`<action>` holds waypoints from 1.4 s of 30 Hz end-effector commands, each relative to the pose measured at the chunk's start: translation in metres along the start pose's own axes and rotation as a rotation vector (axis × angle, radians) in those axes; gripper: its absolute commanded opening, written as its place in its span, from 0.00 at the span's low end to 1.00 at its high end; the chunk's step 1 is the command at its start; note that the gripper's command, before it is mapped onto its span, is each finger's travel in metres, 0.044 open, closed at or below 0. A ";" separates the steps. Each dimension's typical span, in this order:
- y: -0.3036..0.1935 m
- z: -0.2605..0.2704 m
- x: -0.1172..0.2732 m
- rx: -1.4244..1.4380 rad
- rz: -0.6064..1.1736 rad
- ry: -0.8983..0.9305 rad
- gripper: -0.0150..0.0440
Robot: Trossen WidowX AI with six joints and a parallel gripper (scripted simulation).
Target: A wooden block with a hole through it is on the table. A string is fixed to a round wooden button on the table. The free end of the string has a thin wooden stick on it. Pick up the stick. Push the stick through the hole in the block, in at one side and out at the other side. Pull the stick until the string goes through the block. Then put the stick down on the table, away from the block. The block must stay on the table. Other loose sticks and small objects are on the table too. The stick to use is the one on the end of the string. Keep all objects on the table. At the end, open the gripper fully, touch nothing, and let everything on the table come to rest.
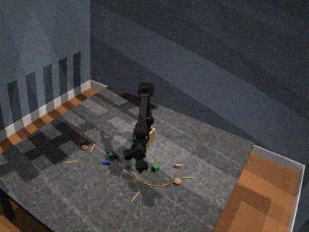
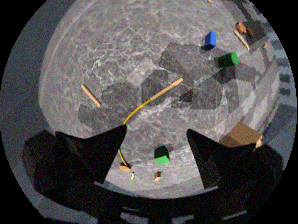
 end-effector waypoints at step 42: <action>0.038 0.010 -0.005 -0.919 0.010 0.007 0.46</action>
Point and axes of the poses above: the point midway between the two fingers, 35 mm back from their tips, its own x axis back along the fingers, its own z axis across the jaws, y = z × x, the point moved 10 cm from there along x, back along the fingers, and after that the axes turned 5 degrees about -x, right-handed, at the moved point
